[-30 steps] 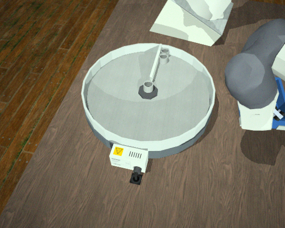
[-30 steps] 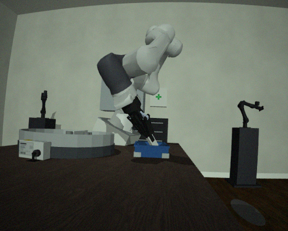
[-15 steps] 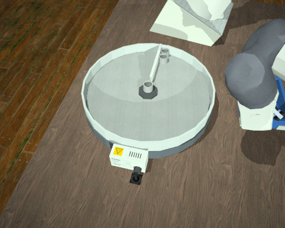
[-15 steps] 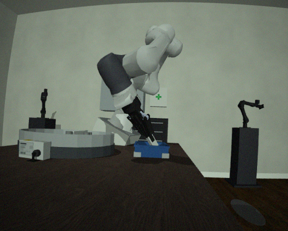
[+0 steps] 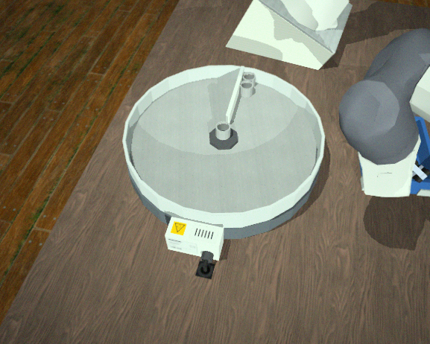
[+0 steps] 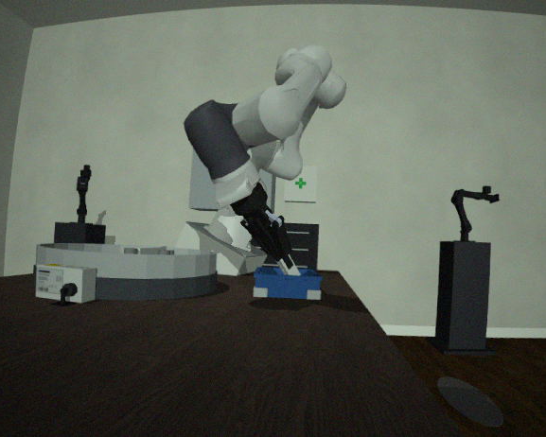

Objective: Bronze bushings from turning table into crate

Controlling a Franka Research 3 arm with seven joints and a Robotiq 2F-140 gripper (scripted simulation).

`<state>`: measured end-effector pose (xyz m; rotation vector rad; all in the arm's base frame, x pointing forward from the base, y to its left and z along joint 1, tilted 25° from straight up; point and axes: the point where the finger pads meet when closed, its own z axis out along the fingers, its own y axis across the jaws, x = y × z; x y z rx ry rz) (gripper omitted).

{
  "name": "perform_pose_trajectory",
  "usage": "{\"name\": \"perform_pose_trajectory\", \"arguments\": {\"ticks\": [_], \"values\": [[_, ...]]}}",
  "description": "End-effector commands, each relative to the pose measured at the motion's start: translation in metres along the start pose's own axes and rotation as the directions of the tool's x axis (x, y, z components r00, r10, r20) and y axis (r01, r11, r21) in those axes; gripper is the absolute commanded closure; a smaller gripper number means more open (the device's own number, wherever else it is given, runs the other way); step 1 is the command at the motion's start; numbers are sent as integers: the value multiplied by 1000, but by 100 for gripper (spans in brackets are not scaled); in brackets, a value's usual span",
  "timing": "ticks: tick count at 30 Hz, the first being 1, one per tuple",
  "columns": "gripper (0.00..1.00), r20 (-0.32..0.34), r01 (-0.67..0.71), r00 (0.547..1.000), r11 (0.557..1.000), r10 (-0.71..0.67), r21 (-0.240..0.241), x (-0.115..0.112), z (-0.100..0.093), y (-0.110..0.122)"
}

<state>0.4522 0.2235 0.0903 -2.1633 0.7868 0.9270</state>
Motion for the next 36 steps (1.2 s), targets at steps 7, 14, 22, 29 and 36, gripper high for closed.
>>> {"name": "perform_pose_trajectory", "arguments": {"ticks": [7,14,22,29,36], "values": [[100,-2,7,1000,1000,-7,1,2,3,-1],[100,-2,7,1000,1000,-7,1,3,4,-1],[100,-2,7,1000,1000,-7,1,4,5,-1],[100,-2,7,1000,1000,-7,1,4,5,-1],[100,-2,7,1000,1000,-7,1,4,5,-1]]}}
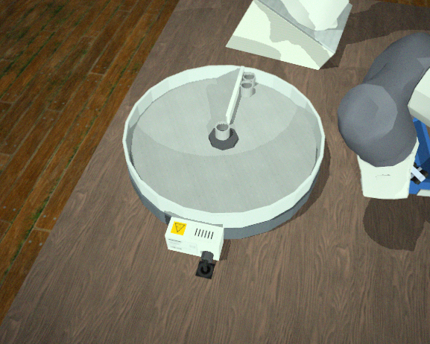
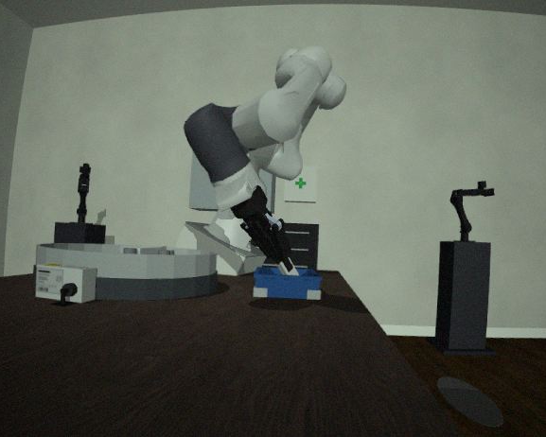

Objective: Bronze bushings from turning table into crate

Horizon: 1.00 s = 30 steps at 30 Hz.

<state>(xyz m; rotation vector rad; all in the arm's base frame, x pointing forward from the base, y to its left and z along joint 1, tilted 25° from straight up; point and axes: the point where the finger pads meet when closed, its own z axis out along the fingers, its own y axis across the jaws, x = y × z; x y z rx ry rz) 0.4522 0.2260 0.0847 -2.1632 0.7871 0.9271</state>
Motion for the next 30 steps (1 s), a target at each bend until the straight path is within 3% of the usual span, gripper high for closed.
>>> {"name": "perform_pose_trajectory", "arguments": {"ticks": [1,24,25,30], "values": [[100,-2,7,1000,1000,-7,1,1,1,-1],[100,-2,7,1000,1000,-7,1,1,1,-1],[93,-2,7,1000,1000,-7,1,1,1,-1],[93,-2,7,1000,1000,-7,1,1,1,-1]]}}
